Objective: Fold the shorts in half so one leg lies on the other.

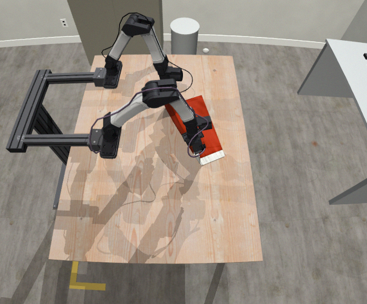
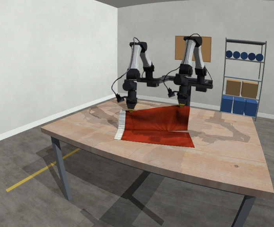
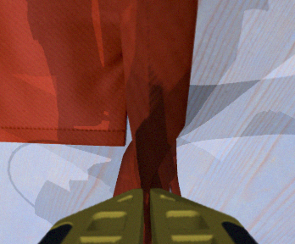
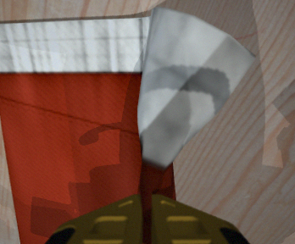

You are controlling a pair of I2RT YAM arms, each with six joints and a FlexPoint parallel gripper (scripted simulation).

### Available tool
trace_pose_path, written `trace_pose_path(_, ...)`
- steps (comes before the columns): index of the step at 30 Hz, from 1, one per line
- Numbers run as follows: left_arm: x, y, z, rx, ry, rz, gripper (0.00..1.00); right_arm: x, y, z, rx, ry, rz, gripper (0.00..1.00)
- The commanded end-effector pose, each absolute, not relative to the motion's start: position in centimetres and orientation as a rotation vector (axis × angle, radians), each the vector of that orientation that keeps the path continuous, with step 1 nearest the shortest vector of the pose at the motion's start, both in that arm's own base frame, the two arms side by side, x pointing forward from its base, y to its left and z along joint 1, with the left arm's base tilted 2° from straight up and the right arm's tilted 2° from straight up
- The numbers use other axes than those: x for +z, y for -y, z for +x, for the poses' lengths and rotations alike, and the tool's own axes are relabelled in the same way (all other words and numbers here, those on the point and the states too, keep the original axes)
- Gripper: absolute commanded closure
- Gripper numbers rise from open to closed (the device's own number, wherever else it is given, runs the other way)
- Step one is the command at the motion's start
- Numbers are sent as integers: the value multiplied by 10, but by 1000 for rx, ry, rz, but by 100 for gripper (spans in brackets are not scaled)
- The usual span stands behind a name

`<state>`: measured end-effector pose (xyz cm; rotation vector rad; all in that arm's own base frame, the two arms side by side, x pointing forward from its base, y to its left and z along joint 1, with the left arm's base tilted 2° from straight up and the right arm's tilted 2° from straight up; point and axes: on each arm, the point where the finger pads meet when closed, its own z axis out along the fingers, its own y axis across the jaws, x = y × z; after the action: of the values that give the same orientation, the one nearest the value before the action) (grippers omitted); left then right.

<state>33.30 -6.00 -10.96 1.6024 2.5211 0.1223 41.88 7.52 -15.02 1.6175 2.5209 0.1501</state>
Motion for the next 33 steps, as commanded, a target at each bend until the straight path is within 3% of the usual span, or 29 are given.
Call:
trace_pose_path(1, -89, 56, 352, 176, -2483, 1575, 100, -120, -69, 454, 223, -2410, 1592, 100)
trace_pose_path(6, -88, 50, 360, 189, -2468, 1593, 100, -117, -69, 457, 231, -2410, 1572, 100)
trace_pose_path(8, -89, 49, 358, 186, -2471, 1601, 100, -149, -71, 435, 124, -2472, 1653, 100)
trace_pose_path(18, -99, 41, 375, 194, -2457, 1645, 100, -124, -73, 467, 227, -2391, 1626, 100)
trace_pose_path(20, -86, 43, 383, 216, -2424, 1634, 100, -158, -78, 440, 85, -2490, 1681, 100)
trace_pose_path(26, -88, 40, 381, 213, -2433, 1632, 100, -171, -81, 456, 36, -2492, 1738, 100)
trace_pose_path(27, -119, 35, 374, 167, -2477, 1700, 100, -173, -82, 460, 35, -2488, 1746, 100)
trace_pose_path(33, -131, 26, 393, 170, -2492, 1693, 100, -141, -80, 483, 143, -2425, 1704, 100)
